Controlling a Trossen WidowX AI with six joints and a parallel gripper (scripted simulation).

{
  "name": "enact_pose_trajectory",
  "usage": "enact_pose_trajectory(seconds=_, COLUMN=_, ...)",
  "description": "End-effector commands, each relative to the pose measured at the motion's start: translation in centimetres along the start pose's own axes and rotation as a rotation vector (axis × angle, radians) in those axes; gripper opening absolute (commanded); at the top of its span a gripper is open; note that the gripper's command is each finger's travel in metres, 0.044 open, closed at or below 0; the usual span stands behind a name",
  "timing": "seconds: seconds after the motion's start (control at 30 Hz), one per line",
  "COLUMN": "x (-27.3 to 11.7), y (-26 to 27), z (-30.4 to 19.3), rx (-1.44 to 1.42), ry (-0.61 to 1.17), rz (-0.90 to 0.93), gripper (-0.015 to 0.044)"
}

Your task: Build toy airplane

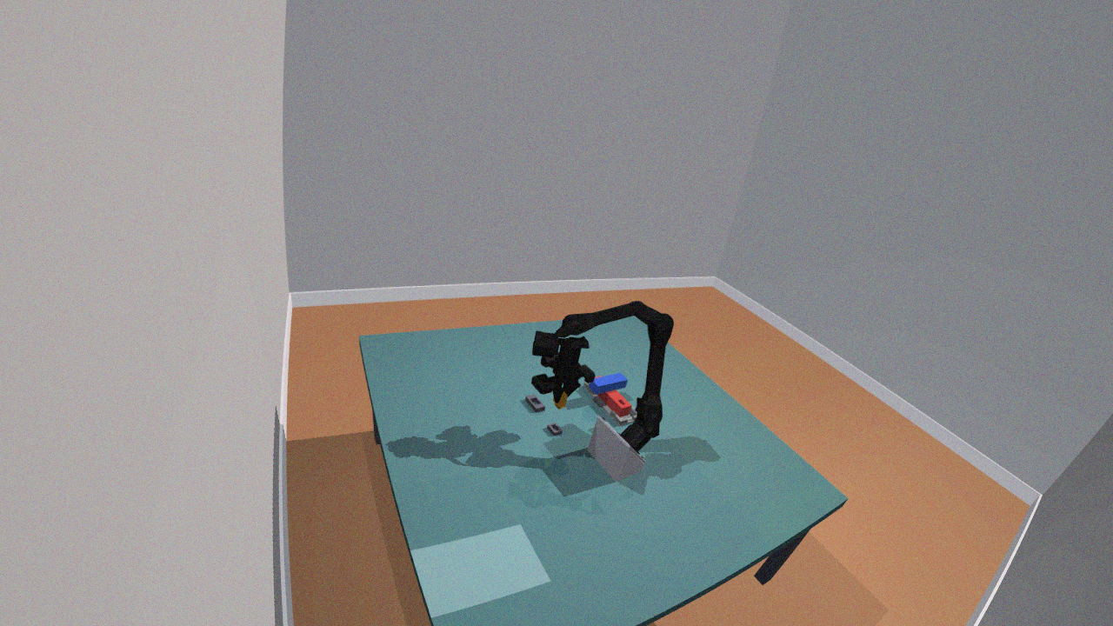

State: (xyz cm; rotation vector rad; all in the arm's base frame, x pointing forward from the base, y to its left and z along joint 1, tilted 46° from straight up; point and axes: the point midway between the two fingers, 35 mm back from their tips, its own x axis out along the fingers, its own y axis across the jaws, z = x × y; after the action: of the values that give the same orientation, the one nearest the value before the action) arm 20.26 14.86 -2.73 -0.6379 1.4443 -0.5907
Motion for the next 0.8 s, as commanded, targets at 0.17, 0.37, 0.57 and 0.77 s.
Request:
enact_pose_trajectory(seconds=0.17, x=-3.0, y=-0.2, z=-0.3, rx=0.004, ry=-0.002, rz=0.01, gripper=0.0)
enact_pose_trajectory(seconds=0.37, x=-3.8, y=-0.5, z=-0.4, rx=0.003, ry=-0.002, rz=0.011, gripper=0.0)
enact_pose_trajectory(seconds=0.57, x=-3.8, y=-2.3, z=0.5, rx=0.002, ry=-0.001, rz=0.022, gripper=0.0)
enact_pose_trajectory(seconds=0.77, x=-3.7, y=-4.2, z=1.2, rx=0.001, ry=-0.002, rz=0.032, gripper=0.0)
